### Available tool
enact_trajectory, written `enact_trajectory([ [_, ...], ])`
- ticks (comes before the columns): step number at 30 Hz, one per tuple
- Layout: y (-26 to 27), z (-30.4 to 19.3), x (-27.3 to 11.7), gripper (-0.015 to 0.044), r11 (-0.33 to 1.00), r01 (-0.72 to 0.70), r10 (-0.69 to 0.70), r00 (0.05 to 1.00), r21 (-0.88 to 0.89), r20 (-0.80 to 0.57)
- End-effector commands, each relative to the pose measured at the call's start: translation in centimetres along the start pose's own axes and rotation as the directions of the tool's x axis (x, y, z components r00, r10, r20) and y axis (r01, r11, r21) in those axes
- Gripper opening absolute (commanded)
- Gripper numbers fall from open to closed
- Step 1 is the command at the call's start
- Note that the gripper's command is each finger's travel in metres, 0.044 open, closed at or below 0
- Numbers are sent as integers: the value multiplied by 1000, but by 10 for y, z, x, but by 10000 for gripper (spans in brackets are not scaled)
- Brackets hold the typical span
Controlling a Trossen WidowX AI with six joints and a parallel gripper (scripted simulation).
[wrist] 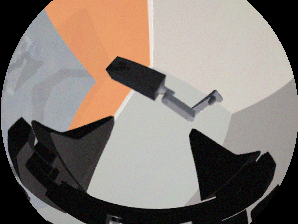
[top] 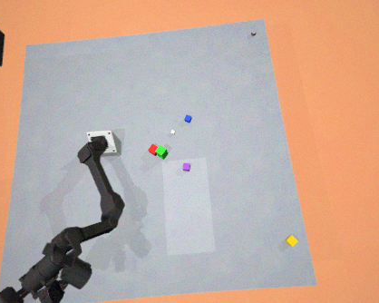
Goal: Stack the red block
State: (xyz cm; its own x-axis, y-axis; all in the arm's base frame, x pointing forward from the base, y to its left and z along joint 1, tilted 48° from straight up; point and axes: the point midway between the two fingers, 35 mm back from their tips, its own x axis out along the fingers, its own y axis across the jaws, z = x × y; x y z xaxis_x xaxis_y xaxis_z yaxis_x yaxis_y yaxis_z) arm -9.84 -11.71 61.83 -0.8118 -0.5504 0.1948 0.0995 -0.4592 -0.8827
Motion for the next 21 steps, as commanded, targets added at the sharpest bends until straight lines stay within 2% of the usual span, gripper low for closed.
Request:
enact_trajectory([
  [1, -2, -2, 0, 426, 1000, 7, -7, 1000, 10, -3],
  [5, -35, -49, -2, 440, 969, 156, -143, 987, 193, -79],
  [11, -80, -128, -28, 440, 814, 421, -349, 905, 401, -242],
  [15, -105, -183, -62, 440, 648, 607, -479, 794, 460, -374],
  [21, -122, -251, -132, 440, 340, 819, -605, 567, 463, -559],
])
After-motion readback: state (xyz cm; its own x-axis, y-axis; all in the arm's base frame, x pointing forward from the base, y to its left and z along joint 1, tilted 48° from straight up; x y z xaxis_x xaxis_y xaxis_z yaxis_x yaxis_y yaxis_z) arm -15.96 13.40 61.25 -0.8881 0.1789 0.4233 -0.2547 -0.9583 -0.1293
